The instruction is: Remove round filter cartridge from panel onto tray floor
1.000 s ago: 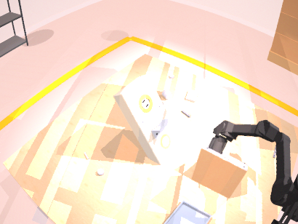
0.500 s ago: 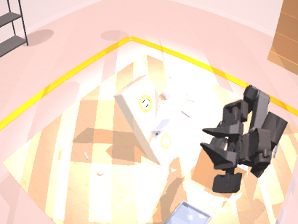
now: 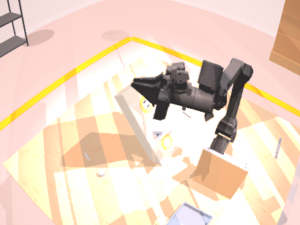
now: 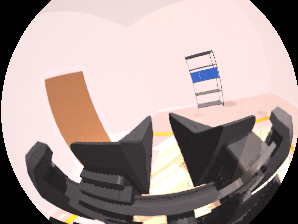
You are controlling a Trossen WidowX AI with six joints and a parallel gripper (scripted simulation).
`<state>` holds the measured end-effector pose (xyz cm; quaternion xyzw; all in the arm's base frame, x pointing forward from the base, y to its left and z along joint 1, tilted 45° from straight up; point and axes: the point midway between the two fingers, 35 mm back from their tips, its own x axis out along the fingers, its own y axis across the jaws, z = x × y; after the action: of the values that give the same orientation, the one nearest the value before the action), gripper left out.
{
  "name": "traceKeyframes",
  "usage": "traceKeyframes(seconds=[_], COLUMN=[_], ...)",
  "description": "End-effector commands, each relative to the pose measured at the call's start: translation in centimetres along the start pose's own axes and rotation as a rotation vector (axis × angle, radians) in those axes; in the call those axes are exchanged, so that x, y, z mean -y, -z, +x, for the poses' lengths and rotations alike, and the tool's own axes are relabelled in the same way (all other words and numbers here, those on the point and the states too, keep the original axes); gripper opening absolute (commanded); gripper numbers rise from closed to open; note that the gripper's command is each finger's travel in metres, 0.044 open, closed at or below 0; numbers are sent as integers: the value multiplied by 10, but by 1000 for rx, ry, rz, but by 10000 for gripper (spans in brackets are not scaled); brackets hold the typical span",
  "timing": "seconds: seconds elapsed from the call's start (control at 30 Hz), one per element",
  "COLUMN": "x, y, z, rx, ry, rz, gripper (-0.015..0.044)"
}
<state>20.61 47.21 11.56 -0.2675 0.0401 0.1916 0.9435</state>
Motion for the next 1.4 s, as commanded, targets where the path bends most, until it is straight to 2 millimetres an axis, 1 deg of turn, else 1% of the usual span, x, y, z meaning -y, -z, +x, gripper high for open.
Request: traceKeyframes(seconds=[0.0,0.07,0.17,0.3,0.43,0.57,0.67,0.7,0.77,1.1,1.37], x=[64,96,142,202,255,291,324,332,338,338,342], y=[29,45,72,113,158,190,223,232,238,238,244], z=[21,27,31,25,6,-14,-40,-48,-55,-55,-47], rx=[-90,-128,-177,-238,-282,-289,-266,-257,-248,-248,-251], ry=[94,148,238,374,526,654,803,844,878,878,879], rz=[182,276,417,594,764,914,1089,1135,1171,1171,1173], gripper=[98,98,98,98,98,98,98,98,98,98,98])
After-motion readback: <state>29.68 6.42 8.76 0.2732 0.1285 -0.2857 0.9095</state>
